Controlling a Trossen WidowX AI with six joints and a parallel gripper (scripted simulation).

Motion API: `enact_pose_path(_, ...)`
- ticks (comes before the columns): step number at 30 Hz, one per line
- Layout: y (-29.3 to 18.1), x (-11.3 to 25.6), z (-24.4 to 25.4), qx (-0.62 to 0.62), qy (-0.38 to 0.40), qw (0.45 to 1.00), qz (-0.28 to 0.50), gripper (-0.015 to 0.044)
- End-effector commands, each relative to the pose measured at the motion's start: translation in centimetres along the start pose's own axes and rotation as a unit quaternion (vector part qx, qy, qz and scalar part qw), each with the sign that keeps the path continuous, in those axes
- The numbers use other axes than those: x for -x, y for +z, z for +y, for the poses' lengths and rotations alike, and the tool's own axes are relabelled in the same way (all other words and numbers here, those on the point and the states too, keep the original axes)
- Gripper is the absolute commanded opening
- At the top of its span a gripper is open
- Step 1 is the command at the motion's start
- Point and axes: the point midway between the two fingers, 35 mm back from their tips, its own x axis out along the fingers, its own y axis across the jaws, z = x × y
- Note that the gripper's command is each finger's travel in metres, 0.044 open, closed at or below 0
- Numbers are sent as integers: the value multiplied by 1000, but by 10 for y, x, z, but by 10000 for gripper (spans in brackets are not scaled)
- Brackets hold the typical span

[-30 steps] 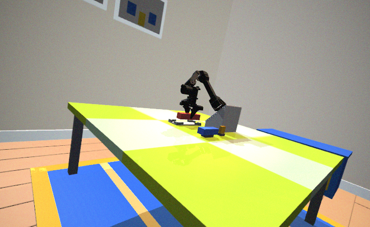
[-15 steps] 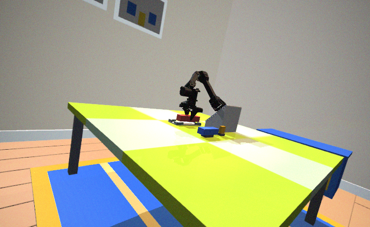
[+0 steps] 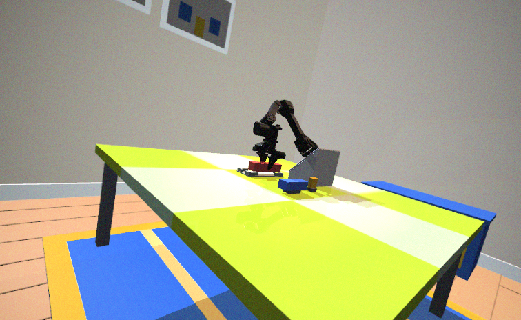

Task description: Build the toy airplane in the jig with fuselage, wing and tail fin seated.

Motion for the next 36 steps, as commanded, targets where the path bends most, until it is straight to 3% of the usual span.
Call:
enact_pose_path(1, 0, 0, 0, -1, 0, 1000, 0, 320)
enact_pose_path(6, 0, 0, 0, -1, 0, 1000, 0, 440)
enact_pose_path(14, 1, 2, 0, -1, 1, 1000, 0, 440)
enact_pose_path(22, 1, 104, 2, 2, 0, 1000, 0, 440)
enact_pose_path(36, 18, 104, 16, 16, 2, 1000, -2, 440)
